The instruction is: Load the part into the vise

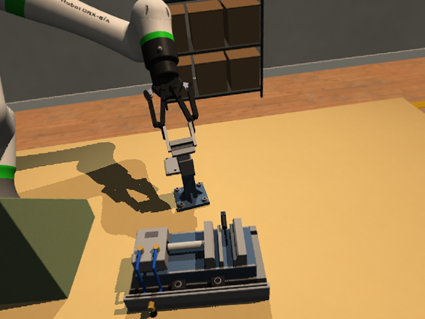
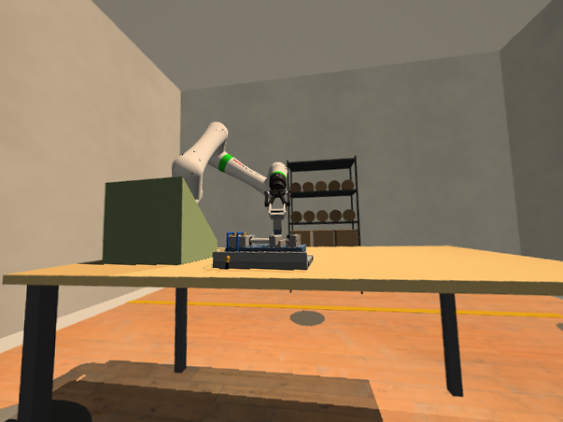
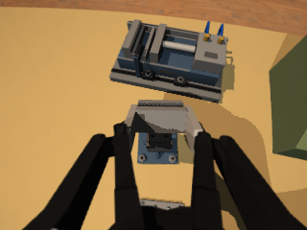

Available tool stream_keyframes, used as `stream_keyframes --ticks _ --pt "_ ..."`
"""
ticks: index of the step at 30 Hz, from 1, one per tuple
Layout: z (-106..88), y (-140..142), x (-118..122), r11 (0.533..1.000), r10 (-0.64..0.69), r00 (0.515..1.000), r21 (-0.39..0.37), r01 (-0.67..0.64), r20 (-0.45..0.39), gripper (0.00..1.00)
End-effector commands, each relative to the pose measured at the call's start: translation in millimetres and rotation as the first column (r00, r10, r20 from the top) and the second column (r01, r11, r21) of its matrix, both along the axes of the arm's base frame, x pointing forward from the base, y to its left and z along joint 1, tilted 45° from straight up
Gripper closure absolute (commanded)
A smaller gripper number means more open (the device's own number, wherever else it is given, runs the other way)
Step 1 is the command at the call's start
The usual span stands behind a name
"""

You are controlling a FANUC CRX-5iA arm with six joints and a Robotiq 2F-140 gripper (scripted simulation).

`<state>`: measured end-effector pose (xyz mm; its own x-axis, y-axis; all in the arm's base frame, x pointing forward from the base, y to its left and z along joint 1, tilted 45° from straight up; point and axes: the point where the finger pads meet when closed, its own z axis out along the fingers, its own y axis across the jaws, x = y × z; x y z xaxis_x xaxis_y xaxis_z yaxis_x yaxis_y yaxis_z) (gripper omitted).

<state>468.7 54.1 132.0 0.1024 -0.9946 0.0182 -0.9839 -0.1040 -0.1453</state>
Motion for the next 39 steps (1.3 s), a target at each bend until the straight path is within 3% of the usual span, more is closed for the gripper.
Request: stream_keyframes --ticks 1,39 --pt "-0.1 0.2 0.1 1.000 0.000 1.000 0.000 0.000 0.000 1.00" --pt "-5.3 8.3 0.3 1.000 0.000 1.000 0.000 0.000 0.000 1.00"
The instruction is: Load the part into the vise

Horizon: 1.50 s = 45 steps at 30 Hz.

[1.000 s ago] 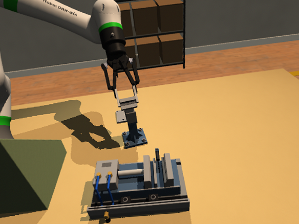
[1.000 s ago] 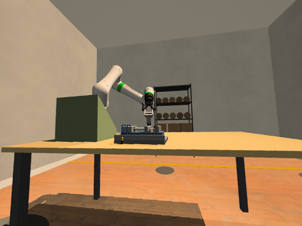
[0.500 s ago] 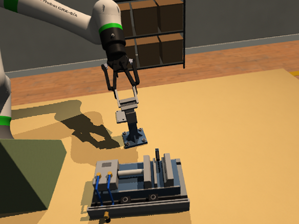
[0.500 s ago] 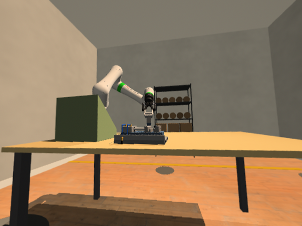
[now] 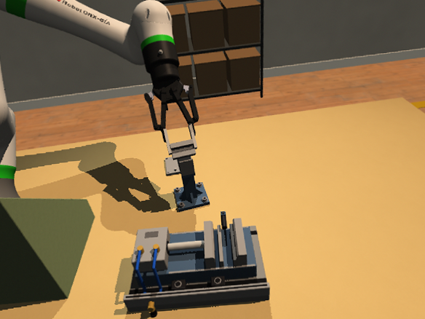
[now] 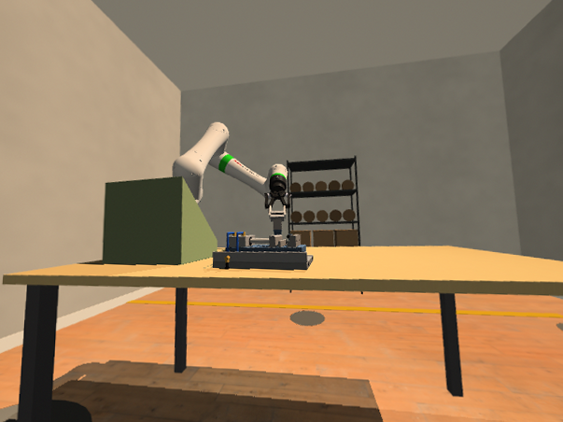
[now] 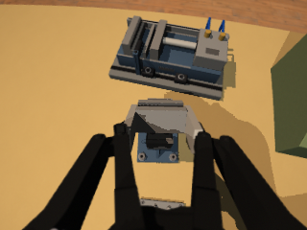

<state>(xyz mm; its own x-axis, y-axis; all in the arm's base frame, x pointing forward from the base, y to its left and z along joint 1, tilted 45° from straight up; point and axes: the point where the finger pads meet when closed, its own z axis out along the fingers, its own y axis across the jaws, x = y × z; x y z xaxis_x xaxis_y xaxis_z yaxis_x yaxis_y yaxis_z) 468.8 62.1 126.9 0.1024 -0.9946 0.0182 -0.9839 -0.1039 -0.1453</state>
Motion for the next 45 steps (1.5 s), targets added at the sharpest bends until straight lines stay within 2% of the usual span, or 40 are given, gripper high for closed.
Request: stream_keyframes --ticks 1,45 --pt "-0.4 0.6 0.2 1.000 0.000 1.000 0.000 0.000 0.000 1.00" --pt "-7.5 11.9 0.4 1.000 0.000 1.000 0.000 0.000 0.000 1.00"
